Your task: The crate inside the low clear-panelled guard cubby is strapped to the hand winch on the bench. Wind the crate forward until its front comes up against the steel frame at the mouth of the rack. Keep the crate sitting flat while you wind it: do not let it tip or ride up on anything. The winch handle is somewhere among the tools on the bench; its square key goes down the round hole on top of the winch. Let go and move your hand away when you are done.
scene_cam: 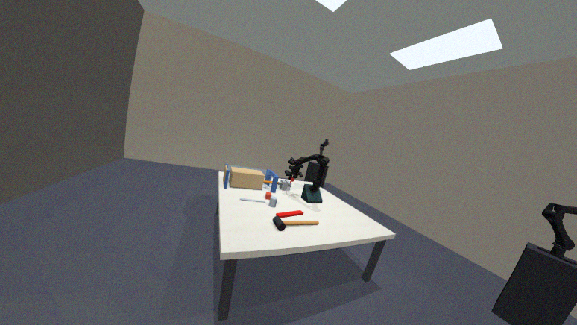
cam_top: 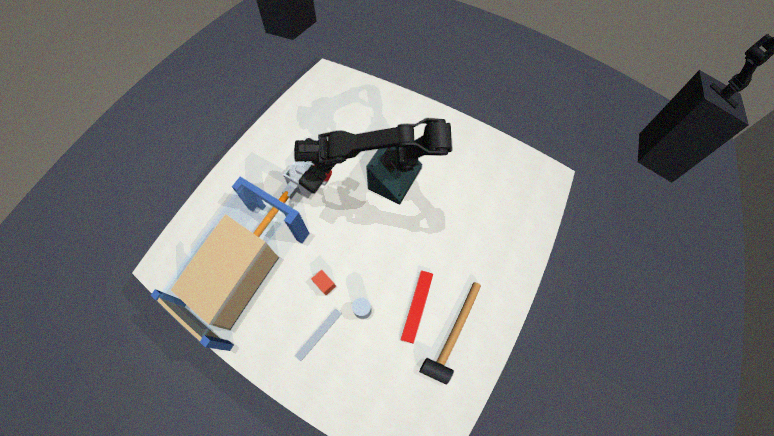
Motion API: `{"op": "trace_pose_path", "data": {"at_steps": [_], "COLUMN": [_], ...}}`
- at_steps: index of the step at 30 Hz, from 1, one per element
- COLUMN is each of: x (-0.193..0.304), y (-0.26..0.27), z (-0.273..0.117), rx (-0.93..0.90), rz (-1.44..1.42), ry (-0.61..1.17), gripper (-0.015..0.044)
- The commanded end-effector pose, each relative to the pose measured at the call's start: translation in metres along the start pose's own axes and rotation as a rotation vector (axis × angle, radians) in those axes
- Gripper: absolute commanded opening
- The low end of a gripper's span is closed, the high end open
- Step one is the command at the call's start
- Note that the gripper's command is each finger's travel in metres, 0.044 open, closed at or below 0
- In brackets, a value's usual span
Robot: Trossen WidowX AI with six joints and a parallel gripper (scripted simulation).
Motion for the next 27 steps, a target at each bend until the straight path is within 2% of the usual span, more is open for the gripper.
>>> {"op": "trace_pose_path", "data": {"at_steps": [1, 27], "x": [0.001, -0.006], "y": [-0.005, -0.036], "z": [0.002, 0.004], "rx": [0.005, 0.007], "rz": [0.002, 0.002], "ry": [0.005, 0.004], "gripper": [0.0, 0.0]}}
Point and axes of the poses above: the point midway between the two fingers, 35 mm back from their tips, its own z axis out along the fingers, its own y axis across the jaws, x = y × z, the point moved 6 cm from there along -z, back along the fingers, and after that the axes turned 1 degree about z, right-handed, at the moved point
